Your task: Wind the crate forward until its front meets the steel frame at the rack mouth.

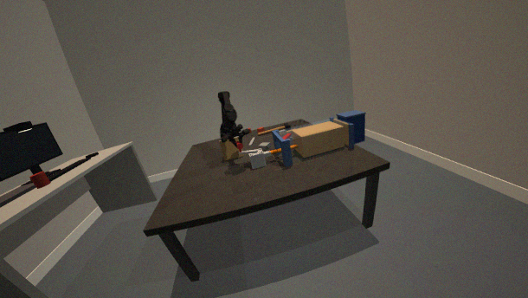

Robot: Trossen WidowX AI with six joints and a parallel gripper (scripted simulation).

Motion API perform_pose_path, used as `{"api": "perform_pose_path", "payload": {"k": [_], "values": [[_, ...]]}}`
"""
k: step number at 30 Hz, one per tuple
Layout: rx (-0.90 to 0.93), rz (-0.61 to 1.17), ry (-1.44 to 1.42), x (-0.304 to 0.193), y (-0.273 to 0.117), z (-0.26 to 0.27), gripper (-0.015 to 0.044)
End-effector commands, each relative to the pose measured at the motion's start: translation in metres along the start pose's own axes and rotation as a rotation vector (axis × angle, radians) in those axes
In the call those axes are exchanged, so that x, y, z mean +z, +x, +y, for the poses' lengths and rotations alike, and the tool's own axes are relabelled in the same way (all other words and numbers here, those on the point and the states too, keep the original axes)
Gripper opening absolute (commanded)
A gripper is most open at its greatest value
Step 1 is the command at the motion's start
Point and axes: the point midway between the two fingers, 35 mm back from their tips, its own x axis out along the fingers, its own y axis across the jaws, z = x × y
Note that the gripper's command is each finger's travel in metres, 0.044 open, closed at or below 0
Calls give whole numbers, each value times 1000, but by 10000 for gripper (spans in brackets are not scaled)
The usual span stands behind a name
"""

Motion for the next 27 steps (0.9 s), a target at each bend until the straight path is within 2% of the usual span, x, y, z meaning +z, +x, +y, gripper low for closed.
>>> {"api": "perform_pose_path", "payload": {"k": [1, 27], "values": [[-12, -5, -7, 8, 5, -6, 0], [-13, -8, -8, 41, 19, -19, 0]]}}
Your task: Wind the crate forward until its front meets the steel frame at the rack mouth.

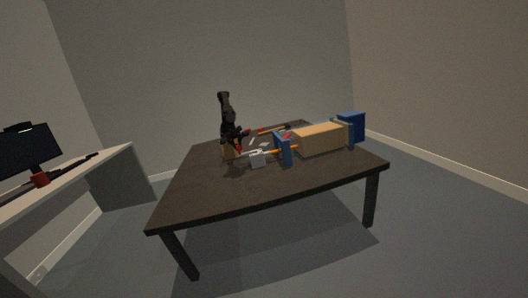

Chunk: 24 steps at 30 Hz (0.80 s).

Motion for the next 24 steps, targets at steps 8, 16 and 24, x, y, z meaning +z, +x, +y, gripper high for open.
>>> {"api": "perform_pose_path", "payload": {"k": [8, 16, 24], "values": [[-3, -10, -12, 33, 16, -1, 0], [-3, -11, -12, 45, 21, 1, 0], [-2, -12, -12, 55, 25, 5, 0]]}}
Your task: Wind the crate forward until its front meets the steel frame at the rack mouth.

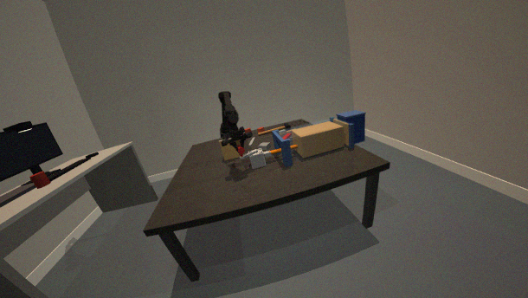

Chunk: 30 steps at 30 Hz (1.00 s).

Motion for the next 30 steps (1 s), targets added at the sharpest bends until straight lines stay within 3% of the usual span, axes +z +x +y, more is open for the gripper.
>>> {"api": "perform_pose_path", "payload": {"k": [1, 30], "values": [[8, -10, -9, 11, 6, 6, 0], [11, -13, -10, 43, 20, 30, 0]]}}
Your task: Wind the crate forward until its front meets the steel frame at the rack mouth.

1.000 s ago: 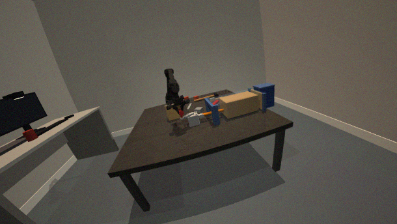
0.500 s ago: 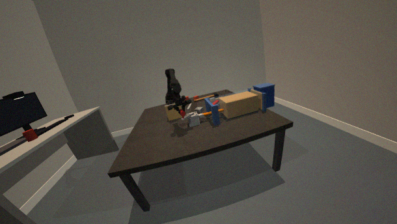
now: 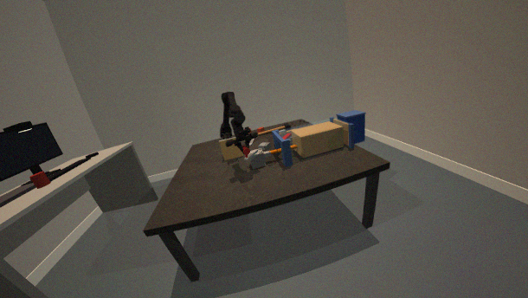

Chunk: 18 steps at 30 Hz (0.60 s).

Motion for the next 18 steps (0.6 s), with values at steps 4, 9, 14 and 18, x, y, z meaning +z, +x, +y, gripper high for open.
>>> {"api": "perform_pose_path", "payload": {"k": [4, 9, 14, 18], "values": [[18, -6, -11, 10, 6, 15, 0], [18, -6, -11, 14, 8, 22, 0], [19, -6, -11, 18, 9, 28, 0], [19, -6, -12, 21, 11, 33, 0]]}}
